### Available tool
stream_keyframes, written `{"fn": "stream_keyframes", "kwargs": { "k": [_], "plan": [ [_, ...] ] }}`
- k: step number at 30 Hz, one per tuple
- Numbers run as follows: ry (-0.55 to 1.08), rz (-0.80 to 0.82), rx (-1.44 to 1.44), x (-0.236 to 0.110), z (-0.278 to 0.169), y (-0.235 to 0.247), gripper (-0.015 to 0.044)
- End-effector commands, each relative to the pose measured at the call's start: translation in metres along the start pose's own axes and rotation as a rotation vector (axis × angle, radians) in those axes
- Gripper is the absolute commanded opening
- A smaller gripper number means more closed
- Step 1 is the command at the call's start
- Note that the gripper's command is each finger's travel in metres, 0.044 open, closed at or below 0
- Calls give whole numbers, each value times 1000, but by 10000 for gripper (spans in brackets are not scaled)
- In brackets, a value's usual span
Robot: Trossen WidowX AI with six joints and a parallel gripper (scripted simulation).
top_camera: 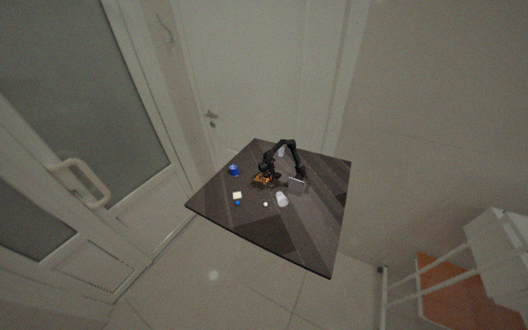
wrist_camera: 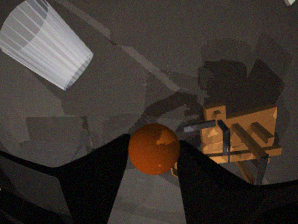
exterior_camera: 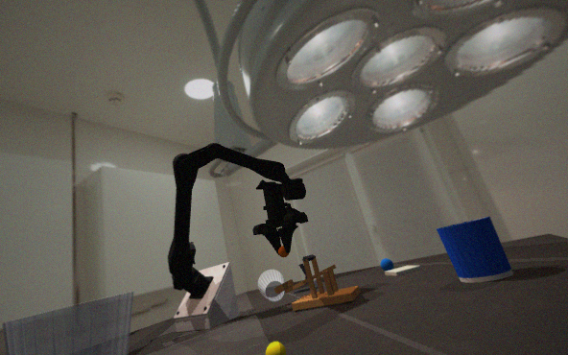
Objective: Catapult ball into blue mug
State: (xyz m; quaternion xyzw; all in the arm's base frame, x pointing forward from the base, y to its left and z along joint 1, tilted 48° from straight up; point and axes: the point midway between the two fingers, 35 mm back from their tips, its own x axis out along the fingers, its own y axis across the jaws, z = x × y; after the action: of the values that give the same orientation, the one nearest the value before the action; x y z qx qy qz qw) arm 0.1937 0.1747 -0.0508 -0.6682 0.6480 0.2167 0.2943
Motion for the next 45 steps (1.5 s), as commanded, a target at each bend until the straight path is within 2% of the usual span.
{"fn": "stream_keyframes", "kwargs": {
  "k": [1,33,45],
  "plan": [
    [17,31,145,3,-8,-9,0],
    [256,181,1187,34,-74,-62,0],
    [263,181,1207,46,-75,-63,0]
  ]
}}
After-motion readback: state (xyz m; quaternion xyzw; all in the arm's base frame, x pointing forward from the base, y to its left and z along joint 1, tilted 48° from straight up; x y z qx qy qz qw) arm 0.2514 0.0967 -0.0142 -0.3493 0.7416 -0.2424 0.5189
